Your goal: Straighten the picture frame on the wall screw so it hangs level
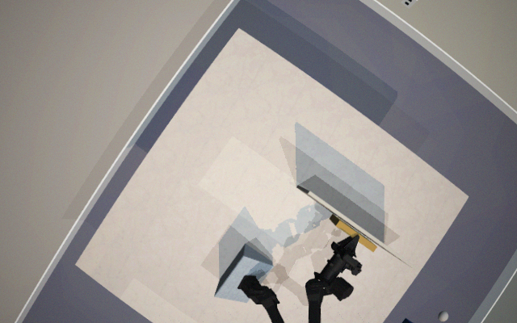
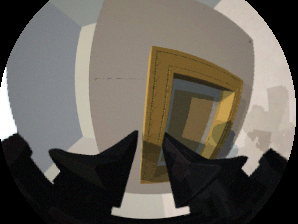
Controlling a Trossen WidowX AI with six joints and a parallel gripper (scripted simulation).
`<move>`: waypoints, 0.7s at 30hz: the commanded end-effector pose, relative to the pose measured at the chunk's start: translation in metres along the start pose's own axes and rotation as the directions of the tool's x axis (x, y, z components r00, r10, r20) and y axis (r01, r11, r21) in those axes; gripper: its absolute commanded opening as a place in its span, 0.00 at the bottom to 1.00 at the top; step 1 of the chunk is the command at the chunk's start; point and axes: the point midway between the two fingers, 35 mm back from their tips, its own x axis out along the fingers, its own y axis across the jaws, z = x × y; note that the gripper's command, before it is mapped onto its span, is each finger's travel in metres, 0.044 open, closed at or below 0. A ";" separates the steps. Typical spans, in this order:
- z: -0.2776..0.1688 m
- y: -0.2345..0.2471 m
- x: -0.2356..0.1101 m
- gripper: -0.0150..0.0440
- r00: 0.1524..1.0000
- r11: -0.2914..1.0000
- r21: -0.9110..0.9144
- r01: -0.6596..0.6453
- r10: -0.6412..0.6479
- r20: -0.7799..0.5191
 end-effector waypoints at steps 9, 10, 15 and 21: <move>0.006 -0.001 -0.027 0.69 1.000 0.999 0.040 -0.001 0.001 -0.001; 0.007 -0.002 -0.037 0.69 1.000 0.999 0.055 -0.001 0.001 -0.002; 0.004 -0.005 -0.087 0.69 1.000 0.992 0.126 -0.003 0.003 -0.004; 0.004 -0.004 -0.095 0.69 1.000 0.992 0.127 -0.007 0.007 0.004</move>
